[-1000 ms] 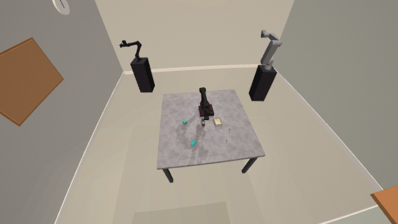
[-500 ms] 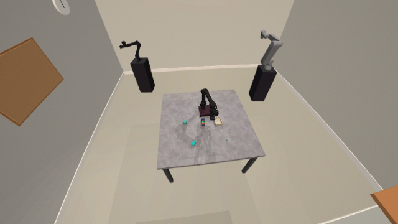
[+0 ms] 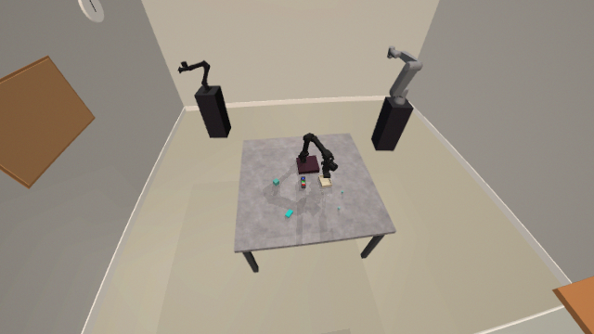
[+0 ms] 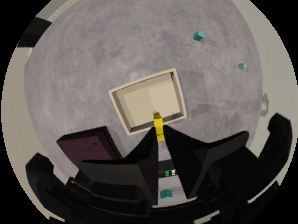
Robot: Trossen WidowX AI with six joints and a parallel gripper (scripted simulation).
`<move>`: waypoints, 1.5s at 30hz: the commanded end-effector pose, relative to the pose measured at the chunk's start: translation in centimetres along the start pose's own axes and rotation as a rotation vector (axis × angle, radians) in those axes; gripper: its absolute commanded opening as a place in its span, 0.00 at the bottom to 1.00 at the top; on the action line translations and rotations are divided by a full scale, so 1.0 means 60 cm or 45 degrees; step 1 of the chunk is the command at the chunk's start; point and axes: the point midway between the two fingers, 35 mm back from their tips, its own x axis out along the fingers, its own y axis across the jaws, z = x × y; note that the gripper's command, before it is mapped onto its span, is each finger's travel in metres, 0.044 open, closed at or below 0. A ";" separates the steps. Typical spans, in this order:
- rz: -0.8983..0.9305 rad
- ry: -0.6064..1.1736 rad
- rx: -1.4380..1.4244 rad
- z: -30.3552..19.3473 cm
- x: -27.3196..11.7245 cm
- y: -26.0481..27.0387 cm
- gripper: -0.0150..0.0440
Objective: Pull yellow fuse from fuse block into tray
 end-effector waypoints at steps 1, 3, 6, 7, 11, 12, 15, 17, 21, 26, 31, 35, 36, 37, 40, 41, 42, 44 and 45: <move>0.017 0.007 0.004 0.024 0.007 0.010 0.25; 0.017 0.007 0.004 0.025 0.007 0.011 0.25; 0.017 0.007 0.004 0.025 0.011 0.010 0.25; 0.017 0.007 0.004 0.025 0.014 0.010 0.25; 0.017 0.007 0.004 0.026 0.025 0.010 0.25; 0.017 0.007 0.004 0.026 0.027 0.010 0.25; 0.017 0.007 0.004 0.026 0.035 0.010 0.25; 0.017 0.007 0.004 0.026 0.041 0.010 0.25; 0.017 0.007 0.004 0.026 0.052 0.010 0.25; 0.017 0.007 0.004 0.025 0.065 0.011 0.25; 0.017 0.007 0.004 0.025 0.074 0.012 0.25; 0.017 0.007 0.004 0.025 0.074 0.012 0.25; 0.017 0.007 0.004 0.025 0.074 0.012 0.25; 0.006 0.001 0.002 0.026 0.068 0.010 0.30; 0.006 0.001 0.002 0.026 0.068 0.010 0.43; 0.006 0.001 0.002 0.026 0.068 0.010 0.48; 0.006 0.001 0.002 0.026 0.068 0.010 0.52; 0.006 0.001 0.002 0.026 0.068 0.010 0.61; 0.006 0.001 0.002 0.026 0.068 0.010 0.65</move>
